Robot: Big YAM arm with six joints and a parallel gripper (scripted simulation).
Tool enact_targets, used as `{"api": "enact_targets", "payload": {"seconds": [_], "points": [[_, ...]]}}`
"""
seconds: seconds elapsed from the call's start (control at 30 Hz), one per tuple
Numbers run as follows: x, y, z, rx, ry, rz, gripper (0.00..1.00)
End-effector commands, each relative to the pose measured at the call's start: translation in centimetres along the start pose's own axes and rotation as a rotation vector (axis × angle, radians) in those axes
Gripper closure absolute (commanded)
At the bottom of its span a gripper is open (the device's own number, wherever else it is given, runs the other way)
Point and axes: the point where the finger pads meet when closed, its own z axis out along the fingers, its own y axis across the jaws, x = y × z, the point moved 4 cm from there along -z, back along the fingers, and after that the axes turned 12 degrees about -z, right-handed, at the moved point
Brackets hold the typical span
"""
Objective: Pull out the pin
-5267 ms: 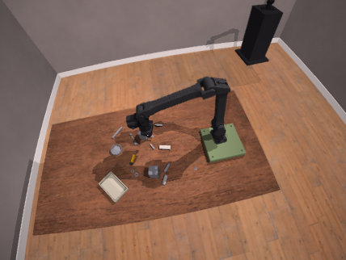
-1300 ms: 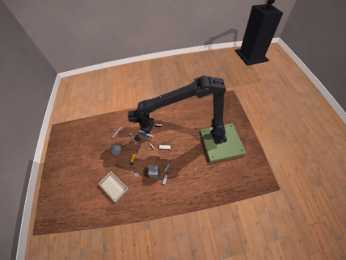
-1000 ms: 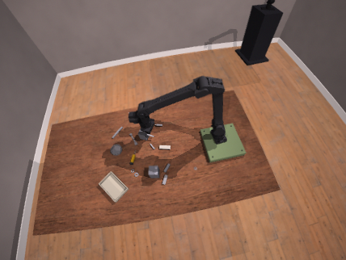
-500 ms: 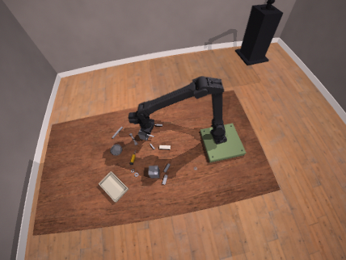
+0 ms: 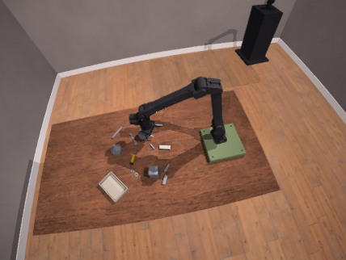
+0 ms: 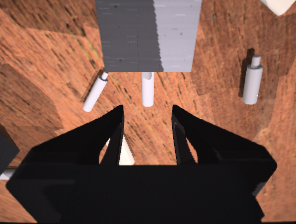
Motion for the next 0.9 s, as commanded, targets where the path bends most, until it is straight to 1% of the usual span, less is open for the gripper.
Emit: {"api": "enact_targets", "payload": {"seconds": [0.0,0.77,0.87], "points": [[-0.11,-0.32,1.92,0.002,0.017,-0.001,0.61],[-0.28,-0.34,2.23,0.002,0.01,0.0,0.61],[-0.25,-0.35,2.86,0.002,0.011,0.0,0.61]]}}
